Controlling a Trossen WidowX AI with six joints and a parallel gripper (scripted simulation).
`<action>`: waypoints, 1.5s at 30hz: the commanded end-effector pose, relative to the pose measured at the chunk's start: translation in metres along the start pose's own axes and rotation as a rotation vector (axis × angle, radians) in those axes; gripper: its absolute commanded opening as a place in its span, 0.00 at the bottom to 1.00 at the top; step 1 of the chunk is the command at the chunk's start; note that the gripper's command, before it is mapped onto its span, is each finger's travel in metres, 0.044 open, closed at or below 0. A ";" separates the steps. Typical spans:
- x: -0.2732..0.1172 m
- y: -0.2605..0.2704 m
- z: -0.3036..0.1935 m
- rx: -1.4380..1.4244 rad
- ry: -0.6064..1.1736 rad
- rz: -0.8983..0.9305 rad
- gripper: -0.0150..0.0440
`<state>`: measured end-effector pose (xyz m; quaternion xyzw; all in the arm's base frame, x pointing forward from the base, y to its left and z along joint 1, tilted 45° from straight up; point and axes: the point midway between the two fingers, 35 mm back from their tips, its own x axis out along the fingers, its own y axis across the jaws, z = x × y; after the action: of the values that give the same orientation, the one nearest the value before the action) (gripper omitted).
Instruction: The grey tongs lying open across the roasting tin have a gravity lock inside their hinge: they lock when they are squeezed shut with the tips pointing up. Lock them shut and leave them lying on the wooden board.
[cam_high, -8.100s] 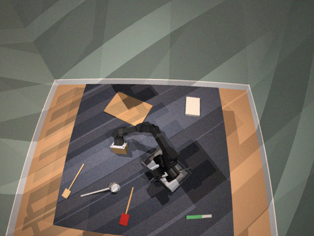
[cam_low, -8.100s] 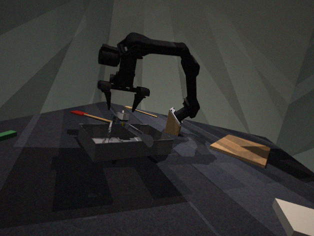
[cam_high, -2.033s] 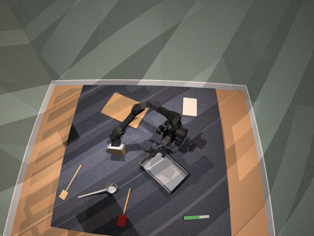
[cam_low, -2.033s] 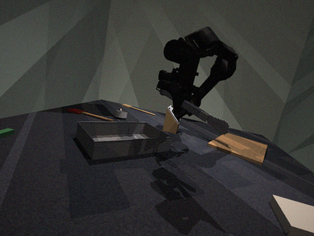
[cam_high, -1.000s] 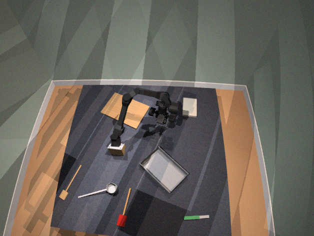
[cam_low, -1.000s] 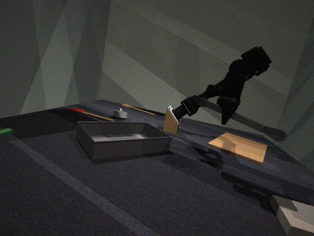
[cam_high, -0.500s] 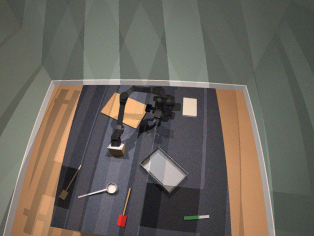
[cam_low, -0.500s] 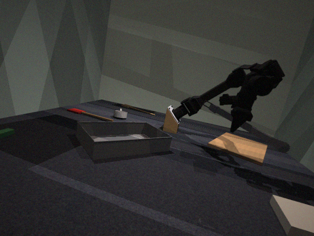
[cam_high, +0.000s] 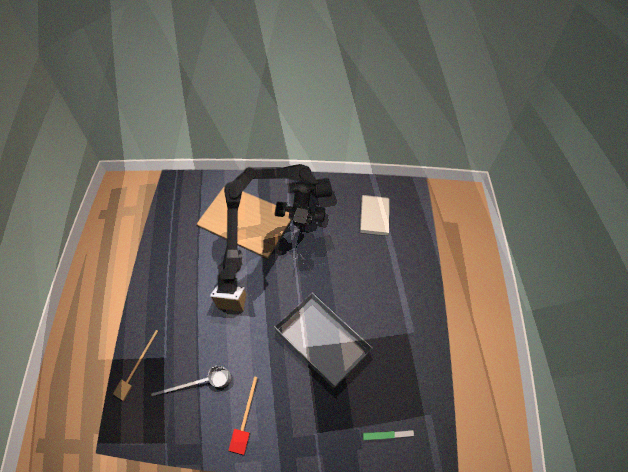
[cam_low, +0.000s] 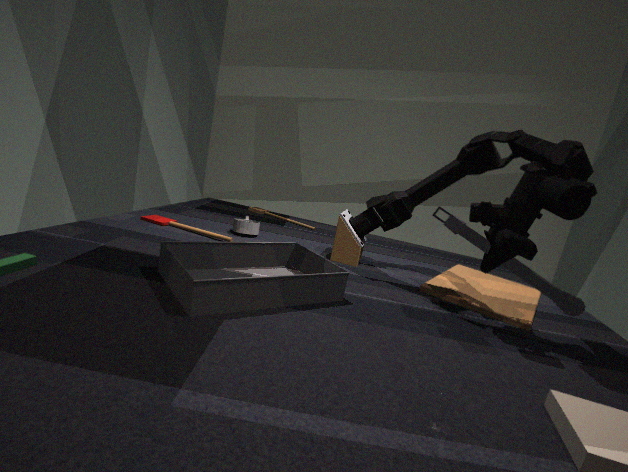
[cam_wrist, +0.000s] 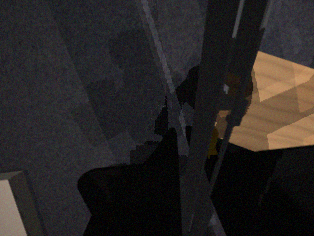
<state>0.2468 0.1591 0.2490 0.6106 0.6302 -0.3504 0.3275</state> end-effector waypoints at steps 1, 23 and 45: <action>-0.002 -0.014 -0.009 -0.041 -0.018 0.023 0.00; 0.000 -0.095 -0.056 -0.206 -0.059 0.074 0.00; -0.017 -0.174 -0.073 -0.343 0.018 0.128 0.00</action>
<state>0.0830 0.2140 0.3040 0.5805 0.6437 -0.2252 0.4449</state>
